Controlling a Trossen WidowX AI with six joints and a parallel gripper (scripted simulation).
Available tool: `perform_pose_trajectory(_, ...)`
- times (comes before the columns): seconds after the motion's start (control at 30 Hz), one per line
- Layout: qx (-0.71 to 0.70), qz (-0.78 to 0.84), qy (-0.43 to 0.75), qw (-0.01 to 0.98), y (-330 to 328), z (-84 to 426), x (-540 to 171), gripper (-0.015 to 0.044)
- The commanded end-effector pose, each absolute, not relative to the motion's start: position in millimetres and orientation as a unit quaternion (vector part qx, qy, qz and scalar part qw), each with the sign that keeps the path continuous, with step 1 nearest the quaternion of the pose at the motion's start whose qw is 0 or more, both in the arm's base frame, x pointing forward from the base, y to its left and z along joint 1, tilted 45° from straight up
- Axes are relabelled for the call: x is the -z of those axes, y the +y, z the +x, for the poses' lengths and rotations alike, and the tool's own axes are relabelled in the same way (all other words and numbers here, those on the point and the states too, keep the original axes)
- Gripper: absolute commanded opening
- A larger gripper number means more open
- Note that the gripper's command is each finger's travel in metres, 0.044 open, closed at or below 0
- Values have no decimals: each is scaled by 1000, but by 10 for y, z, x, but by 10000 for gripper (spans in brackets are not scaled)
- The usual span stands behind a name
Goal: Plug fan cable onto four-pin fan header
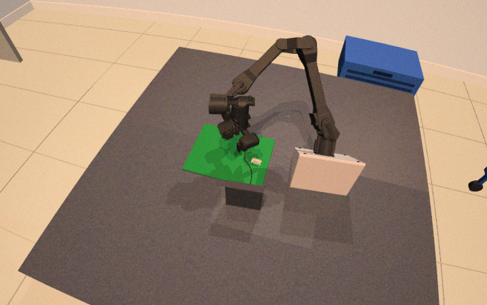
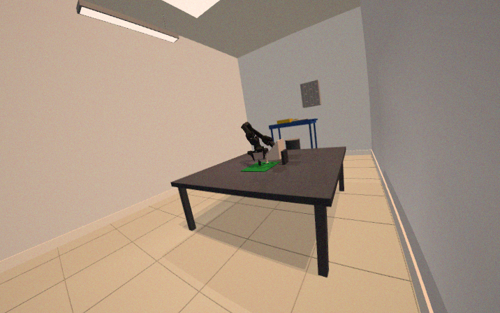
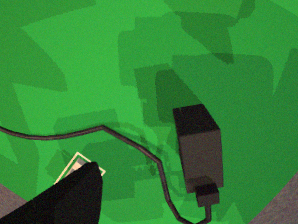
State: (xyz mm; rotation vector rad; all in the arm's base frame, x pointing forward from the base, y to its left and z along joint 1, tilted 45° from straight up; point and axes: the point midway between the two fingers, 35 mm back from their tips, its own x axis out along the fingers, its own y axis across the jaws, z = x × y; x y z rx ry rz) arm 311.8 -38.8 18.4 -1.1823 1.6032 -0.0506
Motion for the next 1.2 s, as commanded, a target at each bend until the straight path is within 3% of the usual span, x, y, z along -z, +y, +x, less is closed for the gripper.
perform_pose_trajectory(0.0,21,-501,676,540,-444,3111,-127,440)
perform_pose_trajectory(0.73,22,-502,676,539,-660,3124,78,440)
perform_pose_trajectory(1.0,22,-499,676,542,-642,3135,62,230)
perform_pose_trajectory(1.17,22,-499,676,542,-642,3135,62,197)
